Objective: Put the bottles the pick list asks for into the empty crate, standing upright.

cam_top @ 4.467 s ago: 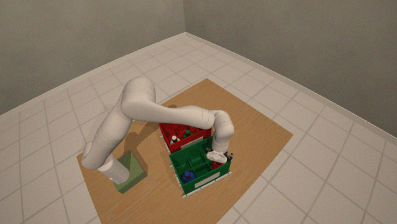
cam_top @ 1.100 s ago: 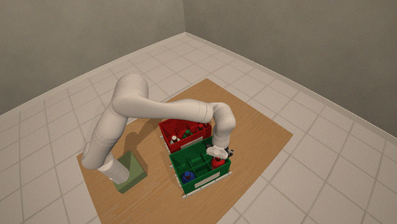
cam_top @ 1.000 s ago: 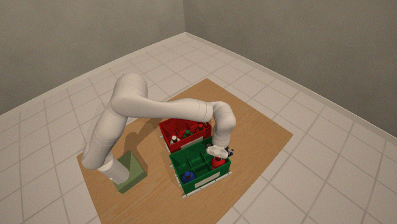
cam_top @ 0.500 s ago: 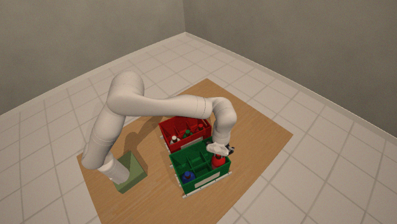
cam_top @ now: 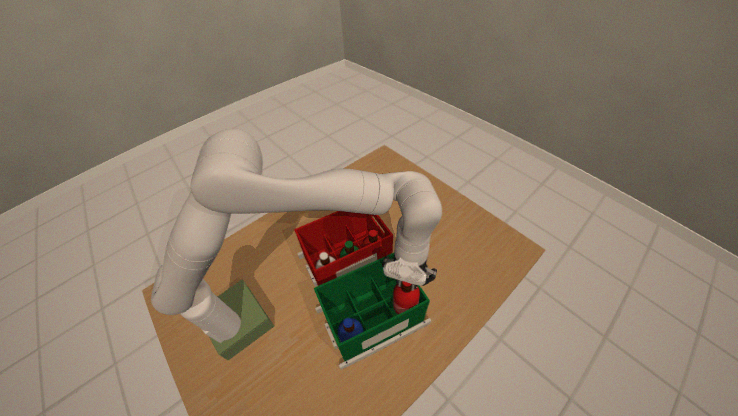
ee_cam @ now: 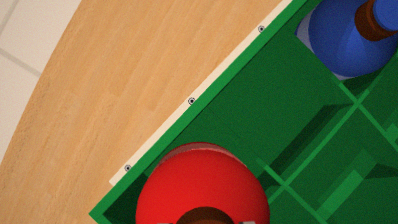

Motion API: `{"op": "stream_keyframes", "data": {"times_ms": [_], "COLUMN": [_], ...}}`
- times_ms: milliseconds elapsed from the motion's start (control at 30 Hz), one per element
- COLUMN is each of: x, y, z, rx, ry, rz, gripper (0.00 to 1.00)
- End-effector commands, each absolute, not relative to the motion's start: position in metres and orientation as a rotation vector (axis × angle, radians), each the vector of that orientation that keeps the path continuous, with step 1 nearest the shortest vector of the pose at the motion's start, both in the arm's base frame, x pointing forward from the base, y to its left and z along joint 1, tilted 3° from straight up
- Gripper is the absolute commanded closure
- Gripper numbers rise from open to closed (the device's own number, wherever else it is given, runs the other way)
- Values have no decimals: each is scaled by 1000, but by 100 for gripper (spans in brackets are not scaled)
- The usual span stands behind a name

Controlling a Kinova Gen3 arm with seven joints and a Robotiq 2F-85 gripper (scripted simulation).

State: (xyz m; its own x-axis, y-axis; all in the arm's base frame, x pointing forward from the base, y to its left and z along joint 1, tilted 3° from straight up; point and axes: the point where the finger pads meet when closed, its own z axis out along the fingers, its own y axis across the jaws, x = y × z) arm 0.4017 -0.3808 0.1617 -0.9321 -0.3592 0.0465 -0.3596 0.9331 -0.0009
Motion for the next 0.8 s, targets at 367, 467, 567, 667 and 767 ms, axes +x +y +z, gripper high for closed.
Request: {"op": "stream_keyframes", "data": {"times_ms": [367, 467, 567, 667, 767], "x": [403, 403, 403, 404, 404], "y": [-381, -381, -381, -380, -380], "z": [184, 188, 193, 198, 203], "rx": [567, 567, 567, 567, 567], "ry": [-3045, -3045, -3045, -3045, -3045], "rz": [18, 18, 18, 18, 18], "gripper": [90, 90, 90, 90, 90]}}
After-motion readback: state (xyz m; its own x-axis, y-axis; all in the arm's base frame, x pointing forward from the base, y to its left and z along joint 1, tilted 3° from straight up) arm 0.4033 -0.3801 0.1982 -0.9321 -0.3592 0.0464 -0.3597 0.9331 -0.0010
